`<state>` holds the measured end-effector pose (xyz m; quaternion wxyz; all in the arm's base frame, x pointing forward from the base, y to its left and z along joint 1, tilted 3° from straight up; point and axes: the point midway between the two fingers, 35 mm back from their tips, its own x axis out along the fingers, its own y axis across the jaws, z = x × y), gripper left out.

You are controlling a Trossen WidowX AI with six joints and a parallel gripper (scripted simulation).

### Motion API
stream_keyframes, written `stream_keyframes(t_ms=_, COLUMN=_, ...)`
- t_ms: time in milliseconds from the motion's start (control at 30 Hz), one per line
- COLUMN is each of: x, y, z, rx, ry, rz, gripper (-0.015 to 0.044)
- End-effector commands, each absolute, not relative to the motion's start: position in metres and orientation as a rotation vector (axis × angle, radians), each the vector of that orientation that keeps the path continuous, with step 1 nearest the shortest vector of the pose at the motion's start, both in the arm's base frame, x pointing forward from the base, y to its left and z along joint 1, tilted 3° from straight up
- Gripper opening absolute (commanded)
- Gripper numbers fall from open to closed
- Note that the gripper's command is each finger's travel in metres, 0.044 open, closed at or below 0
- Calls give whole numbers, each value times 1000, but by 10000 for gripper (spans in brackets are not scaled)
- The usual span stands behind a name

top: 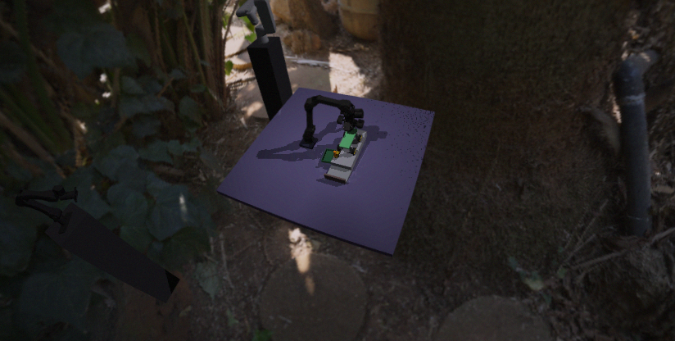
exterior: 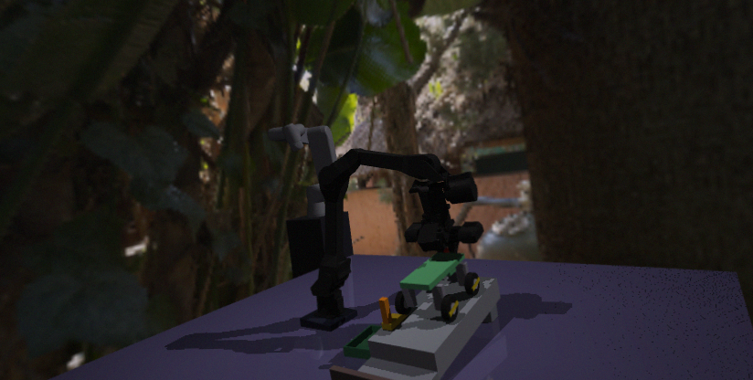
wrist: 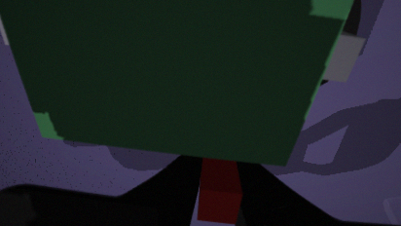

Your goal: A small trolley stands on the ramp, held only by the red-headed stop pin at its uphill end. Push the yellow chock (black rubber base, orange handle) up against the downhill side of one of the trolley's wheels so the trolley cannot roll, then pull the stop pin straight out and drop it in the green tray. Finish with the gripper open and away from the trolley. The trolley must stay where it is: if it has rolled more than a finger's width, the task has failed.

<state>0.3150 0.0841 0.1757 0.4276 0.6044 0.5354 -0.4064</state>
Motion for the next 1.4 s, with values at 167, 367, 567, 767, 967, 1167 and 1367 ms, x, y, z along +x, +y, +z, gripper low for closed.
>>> stream_keyframes(t_ms=167, x=315, y=84, z=177, rx=1511, ry=1335, rz=-1014, gripper=0)
stream_keyframes(t_ms=367, x=314, y=83, z=182, rx=1512, ry=1331, rz=-1018, gripper=0)
stream_keyframes(t_ms=567, x=313, y=83, z=185, rx=1513, ry=1331, rz=-1018, gripper=0)
stream_keyframes(t_ms=767, x=312, y=82, z=186, rx=1513, ry=1331, rz=-1018, gripper=0)
stream_keyframes(t_ms=967, x=312, y=82, z=188, rx=1513, ry=1331, rz=-1018, gripper=0)
stream_keyframes(t_ms=1167, x=312, y=81, z=190, rx=1513, ry=1331, rz=-1018, gripper=0)
stream_keyframes(t_ms=1367, x=312, y=81, z=192, rx=1512, ry=1331, rz=-1018, gripper=0)
